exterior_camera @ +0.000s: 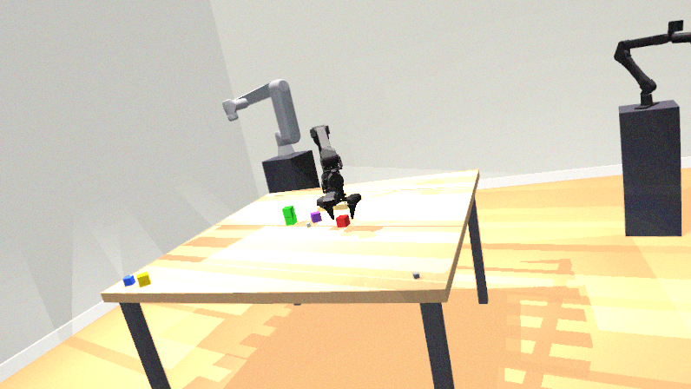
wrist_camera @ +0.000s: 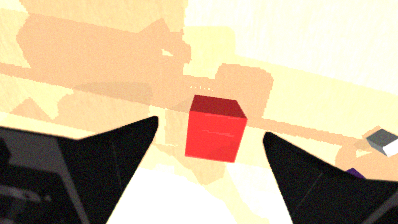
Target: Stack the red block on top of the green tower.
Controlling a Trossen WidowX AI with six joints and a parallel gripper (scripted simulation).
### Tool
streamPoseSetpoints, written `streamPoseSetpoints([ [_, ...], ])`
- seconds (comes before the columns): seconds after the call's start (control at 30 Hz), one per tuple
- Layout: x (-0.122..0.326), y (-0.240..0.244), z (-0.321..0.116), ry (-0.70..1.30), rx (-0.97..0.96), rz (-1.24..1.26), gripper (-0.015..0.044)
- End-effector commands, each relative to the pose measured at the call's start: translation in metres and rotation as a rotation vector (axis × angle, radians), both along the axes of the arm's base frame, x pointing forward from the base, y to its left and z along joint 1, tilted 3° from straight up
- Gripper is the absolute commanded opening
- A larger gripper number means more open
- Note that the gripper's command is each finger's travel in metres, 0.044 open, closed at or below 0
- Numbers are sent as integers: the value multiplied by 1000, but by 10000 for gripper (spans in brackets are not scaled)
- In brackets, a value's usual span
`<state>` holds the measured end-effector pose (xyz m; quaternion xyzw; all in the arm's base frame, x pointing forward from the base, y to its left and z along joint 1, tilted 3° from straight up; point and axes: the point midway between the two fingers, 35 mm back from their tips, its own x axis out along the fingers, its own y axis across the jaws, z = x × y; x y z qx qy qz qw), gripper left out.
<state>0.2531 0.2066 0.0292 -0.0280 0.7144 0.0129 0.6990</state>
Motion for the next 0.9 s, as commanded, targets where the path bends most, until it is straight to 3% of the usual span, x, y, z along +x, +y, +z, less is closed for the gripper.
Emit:
streamPoseSetpoints([
  [0.0, -1, -1, -6, 0, -5, 1, 440],
  [0.73, -2, -2, -19, 1, -5, 1, 440],
  [0.87, -2, -2, -19, 1, -5, 1, 335],
])
